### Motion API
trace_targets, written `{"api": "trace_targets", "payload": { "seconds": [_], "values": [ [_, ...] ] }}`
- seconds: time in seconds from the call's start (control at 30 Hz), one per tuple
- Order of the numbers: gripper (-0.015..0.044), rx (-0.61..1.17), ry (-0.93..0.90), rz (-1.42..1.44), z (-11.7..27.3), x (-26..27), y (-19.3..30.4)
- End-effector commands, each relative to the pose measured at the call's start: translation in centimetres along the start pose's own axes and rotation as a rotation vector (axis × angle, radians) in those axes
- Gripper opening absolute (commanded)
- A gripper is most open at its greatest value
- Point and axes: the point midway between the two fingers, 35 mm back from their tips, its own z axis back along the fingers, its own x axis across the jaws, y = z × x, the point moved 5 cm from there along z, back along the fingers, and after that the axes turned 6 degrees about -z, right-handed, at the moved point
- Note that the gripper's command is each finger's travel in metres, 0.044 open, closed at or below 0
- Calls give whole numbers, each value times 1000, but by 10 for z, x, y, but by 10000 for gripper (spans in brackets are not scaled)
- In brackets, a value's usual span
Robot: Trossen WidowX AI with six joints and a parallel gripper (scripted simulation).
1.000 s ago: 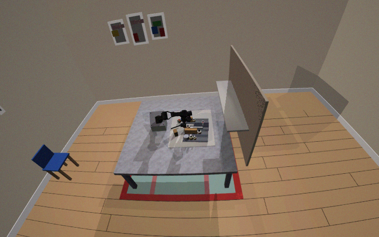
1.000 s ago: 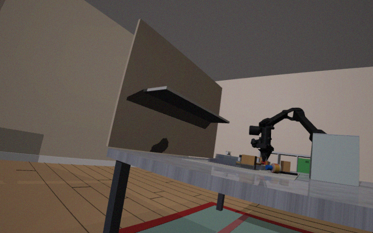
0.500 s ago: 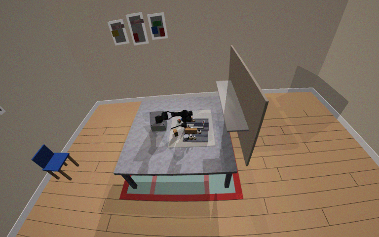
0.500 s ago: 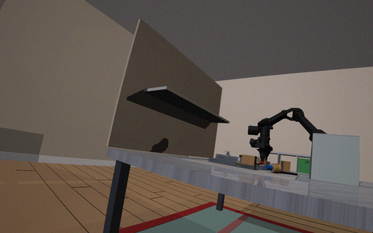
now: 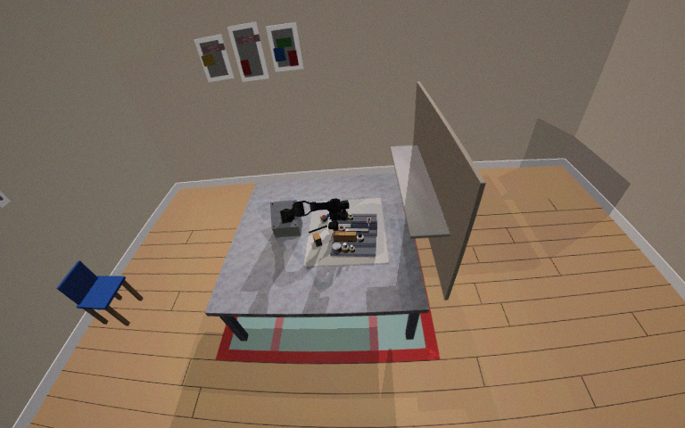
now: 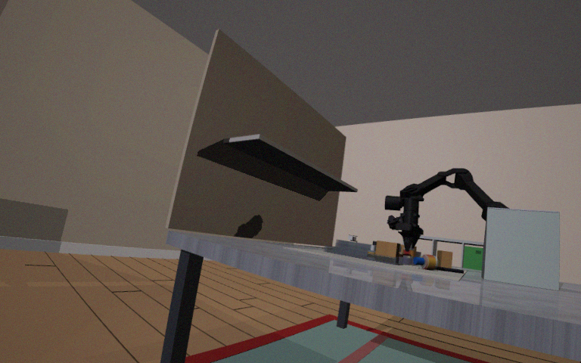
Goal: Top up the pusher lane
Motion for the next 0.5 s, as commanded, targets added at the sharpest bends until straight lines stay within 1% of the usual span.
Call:
{"api": "trace_targets", "payload": {
  "seconds": [0.0, 0.47],
  "values": [
    [0, -28, -2, -17, 5, 0, -11],
    [0, -28, -2, -17, 7, 0, -16]
  ]
}}
